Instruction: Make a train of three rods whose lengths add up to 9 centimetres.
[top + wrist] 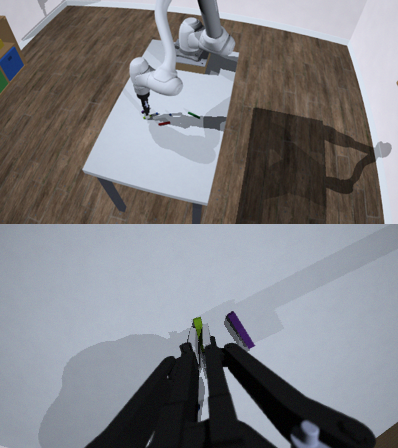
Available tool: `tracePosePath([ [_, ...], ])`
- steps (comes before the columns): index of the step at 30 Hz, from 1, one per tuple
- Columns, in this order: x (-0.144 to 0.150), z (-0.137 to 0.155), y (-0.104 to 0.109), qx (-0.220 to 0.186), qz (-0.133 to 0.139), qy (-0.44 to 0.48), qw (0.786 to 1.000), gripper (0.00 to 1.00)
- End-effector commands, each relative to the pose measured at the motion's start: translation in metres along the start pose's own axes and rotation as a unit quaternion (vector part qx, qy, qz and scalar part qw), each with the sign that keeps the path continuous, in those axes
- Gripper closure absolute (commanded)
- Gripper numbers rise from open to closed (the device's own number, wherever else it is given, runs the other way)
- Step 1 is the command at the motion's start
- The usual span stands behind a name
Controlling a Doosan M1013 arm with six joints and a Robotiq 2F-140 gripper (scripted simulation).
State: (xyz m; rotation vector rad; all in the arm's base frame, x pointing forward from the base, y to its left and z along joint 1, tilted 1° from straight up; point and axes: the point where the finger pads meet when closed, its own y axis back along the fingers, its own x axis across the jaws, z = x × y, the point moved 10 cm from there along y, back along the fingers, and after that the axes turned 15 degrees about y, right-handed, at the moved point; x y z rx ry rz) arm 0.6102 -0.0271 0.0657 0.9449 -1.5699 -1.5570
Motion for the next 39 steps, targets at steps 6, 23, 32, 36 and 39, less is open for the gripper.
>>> tracePosePath([
  [6,0.0000,0.0000,0.0001,0.000,0.000,0.000,1.000,0.97],
  [23,0.0000,0.0000,0.0001,0.000,0.000,0.000,1.000,0.92],
  [32,0.0000,0.0000,0.0001,0.000,0.000,0.000,1.000,0.85],
  [36,0.0000,0.0000,0.0001,0.000,0.000,0.000,1.000,0.85],
  [39,0.0000,0.0000,0.0001,0.000,0.000,0.000,1.000,0.85],
])
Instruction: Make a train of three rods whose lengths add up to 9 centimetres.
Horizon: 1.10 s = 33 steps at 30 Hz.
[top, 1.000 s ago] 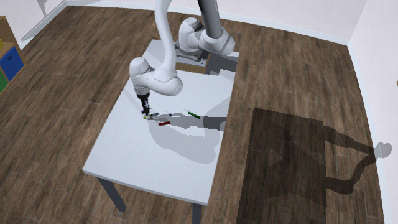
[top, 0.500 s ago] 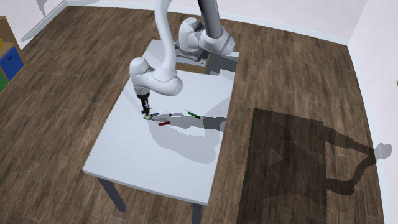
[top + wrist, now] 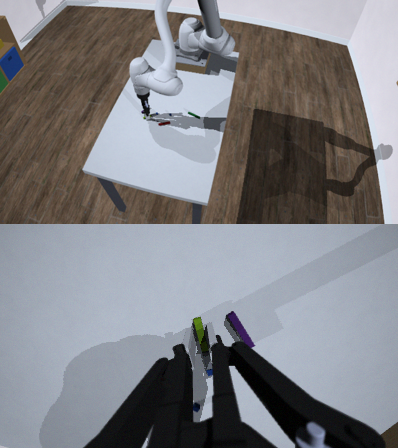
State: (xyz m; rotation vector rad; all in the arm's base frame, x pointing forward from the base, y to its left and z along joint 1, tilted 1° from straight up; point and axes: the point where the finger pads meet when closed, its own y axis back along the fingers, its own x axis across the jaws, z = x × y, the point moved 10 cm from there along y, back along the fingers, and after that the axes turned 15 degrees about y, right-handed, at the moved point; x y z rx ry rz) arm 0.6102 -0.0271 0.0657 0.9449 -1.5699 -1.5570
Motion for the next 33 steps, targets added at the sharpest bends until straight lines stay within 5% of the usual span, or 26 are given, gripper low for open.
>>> tracePosePath([
  [1,0.000,0.000,0.000,0.000,0.000,0.000,1.000,0.85],
  [14,0.000,0.000,0.018,0.000,0.000,0.000,1.000,0.85],
  [26,0.000,0.000,0.078,0.000,0.000,0.000,1.000,0.85],
  [33,0.000,0.000,0.089,0.000,0.000,0.000,1.000,0.85],
])
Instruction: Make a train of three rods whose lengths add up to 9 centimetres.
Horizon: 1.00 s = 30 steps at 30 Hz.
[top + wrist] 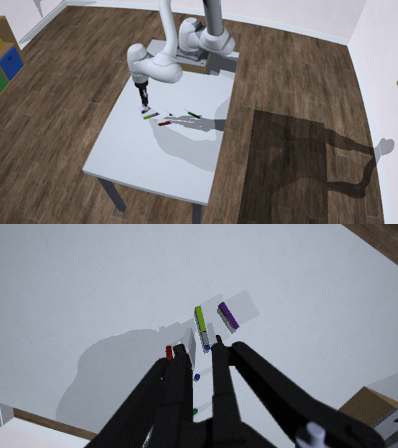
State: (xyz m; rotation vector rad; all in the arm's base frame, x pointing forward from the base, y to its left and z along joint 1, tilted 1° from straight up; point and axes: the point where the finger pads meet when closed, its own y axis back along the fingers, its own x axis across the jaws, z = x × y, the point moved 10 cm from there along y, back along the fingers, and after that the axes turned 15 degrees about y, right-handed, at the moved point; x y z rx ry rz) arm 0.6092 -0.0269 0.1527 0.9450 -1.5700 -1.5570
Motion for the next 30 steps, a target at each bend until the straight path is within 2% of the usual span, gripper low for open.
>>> tracePosePath([
  [1,0.0000,0.0000,0.0028,0.000,0.000,0.000,1.000,0.85],
  [3,0.0000,0.0000,0.0031,0.000,0.000,0.000,1.000,0.85],
  [4,0.0000,0.0000,0.0031,0.000,0.000,0.000,1.000,0.00],
  [25,0.0000,0.0000,0.0033,0.000,0.000,0.000,1.000,0.00],
  [30,0.0000,0.0000,0.0091,0.000,0.000,0.000,1.000,0.00],
])
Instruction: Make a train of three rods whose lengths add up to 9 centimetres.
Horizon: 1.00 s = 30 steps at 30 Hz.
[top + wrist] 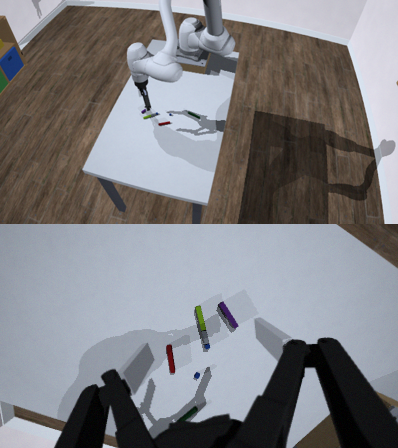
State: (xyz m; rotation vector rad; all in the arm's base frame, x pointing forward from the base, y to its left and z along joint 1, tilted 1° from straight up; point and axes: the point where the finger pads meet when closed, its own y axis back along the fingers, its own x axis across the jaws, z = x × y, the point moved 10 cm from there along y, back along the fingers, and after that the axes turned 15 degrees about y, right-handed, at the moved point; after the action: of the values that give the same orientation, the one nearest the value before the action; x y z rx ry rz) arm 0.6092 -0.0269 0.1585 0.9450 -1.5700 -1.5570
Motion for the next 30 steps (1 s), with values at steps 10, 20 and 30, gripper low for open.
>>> tracePosePath([
  [10,0.000,0.000,0.033,0.000,0.000,0.000,1.000,0.00],
  [20,0.000,0.000,0.066,0.000,0.000,0.000,1.000,0.00],
  [30,0.000,0.000,0.073,0.000,0.000,0.000,1.000,0.00],
])
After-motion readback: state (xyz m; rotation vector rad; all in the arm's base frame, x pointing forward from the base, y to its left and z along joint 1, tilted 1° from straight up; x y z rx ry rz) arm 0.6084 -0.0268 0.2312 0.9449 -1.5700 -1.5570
